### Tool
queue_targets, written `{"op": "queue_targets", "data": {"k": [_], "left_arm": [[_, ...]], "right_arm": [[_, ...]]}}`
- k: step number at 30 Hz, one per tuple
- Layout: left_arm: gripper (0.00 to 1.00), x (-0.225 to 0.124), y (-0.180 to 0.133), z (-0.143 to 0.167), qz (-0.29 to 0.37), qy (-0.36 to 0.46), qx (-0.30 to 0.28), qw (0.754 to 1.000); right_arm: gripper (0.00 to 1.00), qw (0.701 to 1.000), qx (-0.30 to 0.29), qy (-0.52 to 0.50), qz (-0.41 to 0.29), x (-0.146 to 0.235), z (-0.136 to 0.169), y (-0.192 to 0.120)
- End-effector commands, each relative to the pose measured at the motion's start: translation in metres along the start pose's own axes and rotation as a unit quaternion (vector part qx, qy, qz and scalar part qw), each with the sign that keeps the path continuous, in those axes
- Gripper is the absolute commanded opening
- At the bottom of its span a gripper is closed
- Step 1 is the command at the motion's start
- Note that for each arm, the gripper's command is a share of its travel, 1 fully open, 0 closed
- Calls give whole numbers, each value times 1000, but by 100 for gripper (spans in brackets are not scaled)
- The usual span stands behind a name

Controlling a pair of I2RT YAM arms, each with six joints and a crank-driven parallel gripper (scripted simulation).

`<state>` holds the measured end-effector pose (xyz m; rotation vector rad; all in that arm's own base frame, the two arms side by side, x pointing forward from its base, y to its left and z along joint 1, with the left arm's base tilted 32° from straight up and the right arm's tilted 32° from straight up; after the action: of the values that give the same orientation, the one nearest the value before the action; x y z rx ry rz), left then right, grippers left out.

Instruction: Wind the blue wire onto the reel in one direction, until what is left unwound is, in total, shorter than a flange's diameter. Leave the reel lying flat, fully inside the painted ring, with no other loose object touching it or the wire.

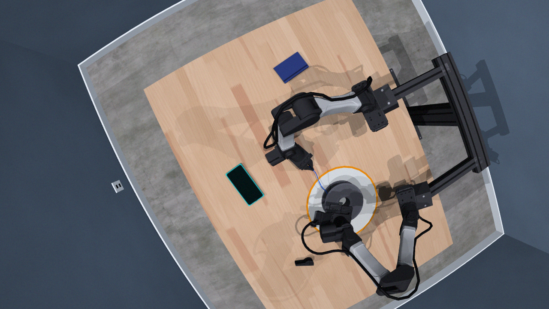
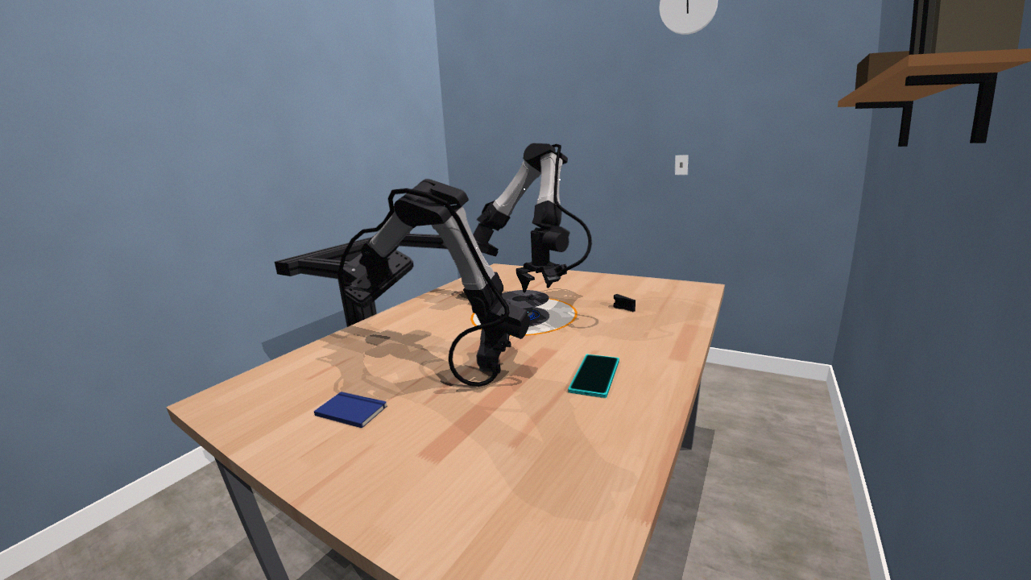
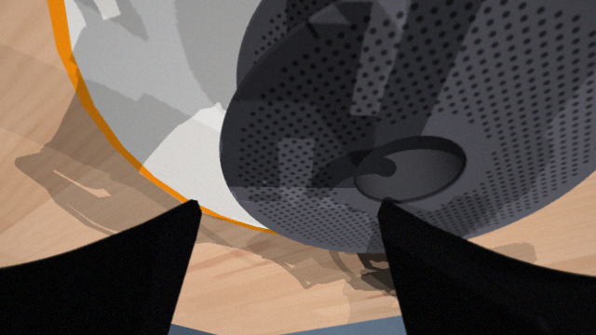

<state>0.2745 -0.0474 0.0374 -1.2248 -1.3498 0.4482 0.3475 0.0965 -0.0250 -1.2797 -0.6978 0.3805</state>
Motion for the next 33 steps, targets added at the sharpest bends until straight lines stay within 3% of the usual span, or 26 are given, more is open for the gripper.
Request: {"op": "queue_targets", "data": {"k": [1, 7, 19, 33], "left_arm": [[97, 1, 14, -7, 3, -1, -7, 1000], [97, 2, 39, -9, 3, -1, -7, 1000], [97, 2, 31, -13, 3, -1, -7, 1000], [75, 2, 31, -13, 3, -1, -7, 1000]], "right_arm": [[0, 1000, -20, -8, -15, 0, -18, 6], [0, 1000, -20, -8, -15, -2, -20, 10], [0, 1000, -19, -6, -16, -5, -24, 16], [0, 999, -27, -7, -15, -12, -35, 12]]}}
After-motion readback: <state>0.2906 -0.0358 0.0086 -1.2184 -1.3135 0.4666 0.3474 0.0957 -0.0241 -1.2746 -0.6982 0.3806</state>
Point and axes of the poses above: on each arm, the point where the finger pads meet when closed, its own y axis out along the fingers, its own x axis across the jaws, z = x × y, the point moved 7 cm from there along -y, back along the fingers, and after that the axes turned 14 degrees about -y, right-handed, at the moved point
